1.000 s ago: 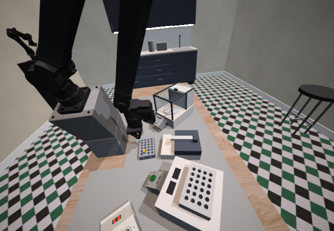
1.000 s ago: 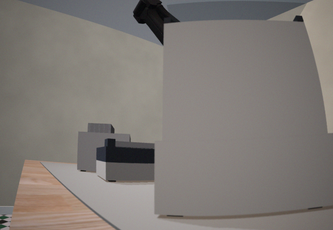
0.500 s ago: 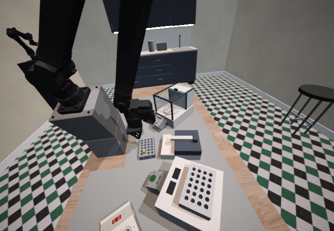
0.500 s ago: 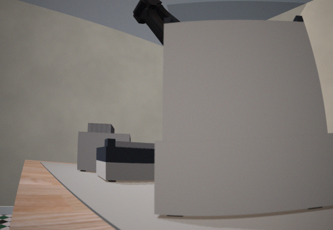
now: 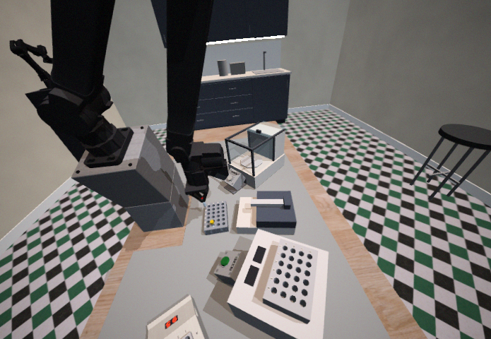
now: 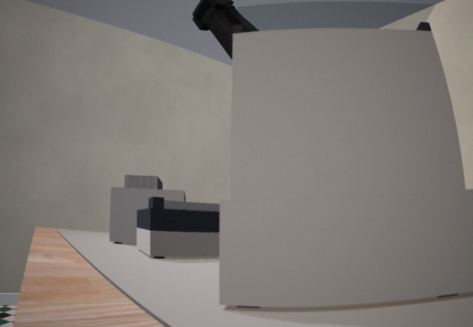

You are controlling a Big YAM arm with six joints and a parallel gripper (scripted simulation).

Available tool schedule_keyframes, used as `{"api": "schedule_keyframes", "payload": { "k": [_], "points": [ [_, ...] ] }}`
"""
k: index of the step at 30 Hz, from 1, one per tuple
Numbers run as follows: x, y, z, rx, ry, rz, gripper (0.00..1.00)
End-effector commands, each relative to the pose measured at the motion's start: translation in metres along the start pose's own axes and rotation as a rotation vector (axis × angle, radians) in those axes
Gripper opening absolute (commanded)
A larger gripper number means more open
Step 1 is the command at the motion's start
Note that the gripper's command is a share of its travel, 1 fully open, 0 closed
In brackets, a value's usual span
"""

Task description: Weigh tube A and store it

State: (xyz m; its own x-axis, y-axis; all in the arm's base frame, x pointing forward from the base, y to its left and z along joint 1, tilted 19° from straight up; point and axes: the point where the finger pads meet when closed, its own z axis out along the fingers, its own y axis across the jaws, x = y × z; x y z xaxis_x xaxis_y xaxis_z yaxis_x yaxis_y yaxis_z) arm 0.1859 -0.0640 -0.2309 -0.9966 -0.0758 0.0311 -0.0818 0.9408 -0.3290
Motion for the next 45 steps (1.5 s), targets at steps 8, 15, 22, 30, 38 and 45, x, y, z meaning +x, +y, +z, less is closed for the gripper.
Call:
{"api": "schedule_keyframes", "payload": {
  "k": [8, 15, 22, 30, 38, 45],
  "points": [
    [0.006, 0.001, -0.024, 0.002, -0.001, -0.004, 0.09],
    [0.005, 0.001, -0.035, 0.002, -0.003, -0.004, 0.09],
    [0.005, 0.001, -0.043, 0.002, -0.005, -0.003, 0.09],
    [0.004, 0.001, -0.055, 0.002, -0.007, -0.002, 0.09],
    [0.003, 0.001, -0.067, 0.002, -0.010, -0.001, 0.09],
    [0.002, 0.001, -0.076, 0.002, -0.012, 0.000, 0.09]
  ]
}}
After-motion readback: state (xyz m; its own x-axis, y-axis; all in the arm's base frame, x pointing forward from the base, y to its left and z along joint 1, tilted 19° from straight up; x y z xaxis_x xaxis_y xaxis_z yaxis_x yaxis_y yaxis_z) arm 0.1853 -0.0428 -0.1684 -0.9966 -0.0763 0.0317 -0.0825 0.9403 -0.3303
